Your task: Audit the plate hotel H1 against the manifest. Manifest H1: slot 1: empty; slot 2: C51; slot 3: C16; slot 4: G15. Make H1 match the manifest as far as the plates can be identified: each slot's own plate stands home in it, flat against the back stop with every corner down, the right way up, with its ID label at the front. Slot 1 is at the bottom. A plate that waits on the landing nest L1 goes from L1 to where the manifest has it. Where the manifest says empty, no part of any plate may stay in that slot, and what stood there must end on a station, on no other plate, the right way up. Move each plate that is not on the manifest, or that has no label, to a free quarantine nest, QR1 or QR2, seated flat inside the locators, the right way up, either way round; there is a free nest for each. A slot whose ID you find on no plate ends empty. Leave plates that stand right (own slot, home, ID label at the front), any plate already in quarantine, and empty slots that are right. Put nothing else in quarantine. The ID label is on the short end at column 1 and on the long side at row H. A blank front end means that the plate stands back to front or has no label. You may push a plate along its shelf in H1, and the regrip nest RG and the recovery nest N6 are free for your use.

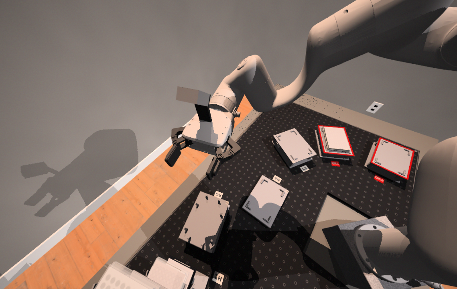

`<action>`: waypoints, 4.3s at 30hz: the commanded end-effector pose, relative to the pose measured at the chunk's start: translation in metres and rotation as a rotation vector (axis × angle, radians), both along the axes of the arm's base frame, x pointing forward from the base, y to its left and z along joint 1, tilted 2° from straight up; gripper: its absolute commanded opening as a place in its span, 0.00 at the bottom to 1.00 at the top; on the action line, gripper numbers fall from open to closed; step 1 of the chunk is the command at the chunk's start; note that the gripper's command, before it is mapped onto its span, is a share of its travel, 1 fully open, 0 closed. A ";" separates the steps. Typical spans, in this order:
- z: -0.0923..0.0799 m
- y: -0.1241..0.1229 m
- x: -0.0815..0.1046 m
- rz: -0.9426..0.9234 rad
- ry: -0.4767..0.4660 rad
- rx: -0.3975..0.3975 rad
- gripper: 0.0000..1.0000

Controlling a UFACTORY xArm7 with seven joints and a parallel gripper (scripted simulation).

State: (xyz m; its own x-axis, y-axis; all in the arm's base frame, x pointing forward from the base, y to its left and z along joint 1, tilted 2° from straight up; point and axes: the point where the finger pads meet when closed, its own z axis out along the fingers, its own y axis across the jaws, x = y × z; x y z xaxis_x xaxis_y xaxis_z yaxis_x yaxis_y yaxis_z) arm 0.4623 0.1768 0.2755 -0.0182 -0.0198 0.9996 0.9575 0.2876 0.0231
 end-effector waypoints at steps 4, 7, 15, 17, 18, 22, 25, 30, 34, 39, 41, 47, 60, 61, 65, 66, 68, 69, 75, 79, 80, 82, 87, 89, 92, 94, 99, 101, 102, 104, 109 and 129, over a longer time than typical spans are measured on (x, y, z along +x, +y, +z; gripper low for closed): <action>0.002 0.018 -0.005 0.001 -0.004 0.000 1.00; 0.002 0.026 -0.007 0.001 -0.004 0.000 1.00; 0.002 0.041 -0.012 0.001 -0.004 0.001 1.00; 0.002 0.046 -0.014 0.001 -0.004 0.001 1.00; 0.002 0.049 -0.014 0.001 -0.004 0.001 1.00; 0.003 0.059 -0.017 0.001 -0.004 0.001 1.00; 0.003 0.067 -0.020 0.001 -0.004 0.001 1.00; 0.003 0.074 -0.022 0.001 -0.004 0.001 1.00; 0.003 0.083 -0.025 0.001 -0.004 0.001 1.00; 0.003 0.083 -0.025 0.001 -0.004 0.001 1.00; 0.003 0.083 -0.025 0.001 -0.004 0.001 1.00; 0.003 0.083 -0.025 0.001 -0.004 0.001 1.00; 0.003 0.104 -0.031 0.002 -0.004 0.001 1.00; 0.003 0.104 -0.031 0.002 -0.004 0.001 1.00; 0.003 0.109 -0.033 0.002 -0.004 0.001 1.00; 0.003 0.111 -0.033 0.002 -0.004 0.001 1.00; 0.003 0.114 -0.034 0.002 -0.004 0.001 1.00; 0.003 0.115 -0.035 0.002 -0.004 0.001 1.00; 0.004 0.125 -0.037 0.002 -0.004 0.001 1.00; 0.004 0.128 -0.038 0.002 -0.004 0.001 1.00; 0.004 0.130 -0.039 0.002 -0.004 0.001 1.00; 0.004 0.133 -0.040 0.002 -0.004 0.001 1.00; 0.004 0.141 -0.042 0.002 -0.004 0.001 1.00; 0.004 0.144 -0.043 0.002 -0.004 0.001 1.00; 0.004 0.149 -0.045 0.002 -0.004 0.001 1.00; 0.004 0.150 -0.045 0.002 -0.004 0.001 1.00; 0.004 0.150 -0.045 0.002 -0.004 0.001 1.00; 0.004 0.150 -0.045 0.002 -0.004 0.001 1.00; 0.004 0.150 -0.045 0.002 -0.004 0.001 1.00; 0.004 0.152 -0.046 0.002 -0.004 0.001 1.00; 0.004 0.155 -0.047 0.002 -0.004 0.001 1.00; 0.004 0.166 -0.050 0.002 -0.004 0.001 1.00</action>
